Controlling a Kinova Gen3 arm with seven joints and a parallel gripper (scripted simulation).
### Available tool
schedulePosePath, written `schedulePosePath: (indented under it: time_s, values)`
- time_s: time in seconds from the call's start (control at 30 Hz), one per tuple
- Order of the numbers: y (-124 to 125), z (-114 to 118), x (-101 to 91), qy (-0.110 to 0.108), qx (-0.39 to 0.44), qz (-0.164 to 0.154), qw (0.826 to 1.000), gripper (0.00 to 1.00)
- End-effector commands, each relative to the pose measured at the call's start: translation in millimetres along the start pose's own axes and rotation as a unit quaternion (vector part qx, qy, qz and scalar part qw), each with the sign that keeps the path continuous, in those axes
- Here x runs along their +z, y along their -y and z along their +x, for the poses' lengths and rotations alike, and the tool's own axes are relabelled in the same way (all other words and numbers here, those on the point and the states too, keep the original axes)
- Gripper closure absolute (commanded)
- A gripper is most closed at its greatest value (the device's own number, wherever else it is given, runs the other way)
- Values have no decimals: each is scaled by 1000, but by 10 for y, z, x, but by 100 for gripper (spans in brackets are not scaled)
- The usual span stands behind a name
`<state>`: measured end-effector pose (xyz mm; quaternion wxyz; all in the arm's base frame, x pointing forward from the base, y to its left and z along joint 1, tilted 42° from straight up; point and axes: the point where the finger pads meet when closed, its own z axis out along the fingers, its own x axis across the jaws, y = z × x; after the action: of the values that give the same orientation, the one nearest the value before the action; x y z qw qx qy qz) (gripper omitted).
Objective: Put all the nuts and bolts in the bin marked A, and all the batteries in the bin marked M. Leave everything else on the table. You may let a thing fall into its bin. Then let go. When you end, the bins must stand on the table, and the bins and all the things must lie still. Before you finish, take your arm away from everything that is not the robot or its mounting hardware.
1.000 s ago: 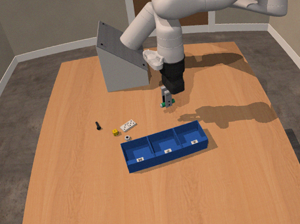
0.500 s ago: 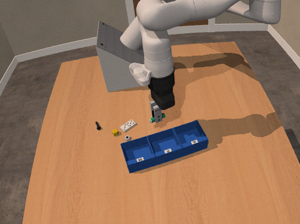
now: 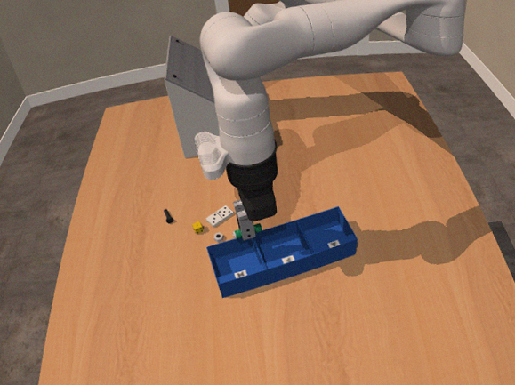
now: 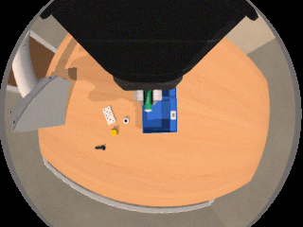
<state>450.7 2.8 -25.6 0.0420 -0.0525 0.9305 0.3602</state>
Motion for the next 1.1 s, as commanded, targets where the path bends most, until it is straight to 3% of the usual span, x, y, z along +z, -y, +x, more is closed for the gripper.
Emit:
schedulePosePath:
  time_s: [0.0, 0.23, 1.07]
  values:
    - [208, -129, -4, 2, 6, -2, 1000, 69]
    - [389, -215, -8, -1, 5, 0, 1000, 69]
    - [326, -198, -16, -1, 2, 3, 1000, 69]
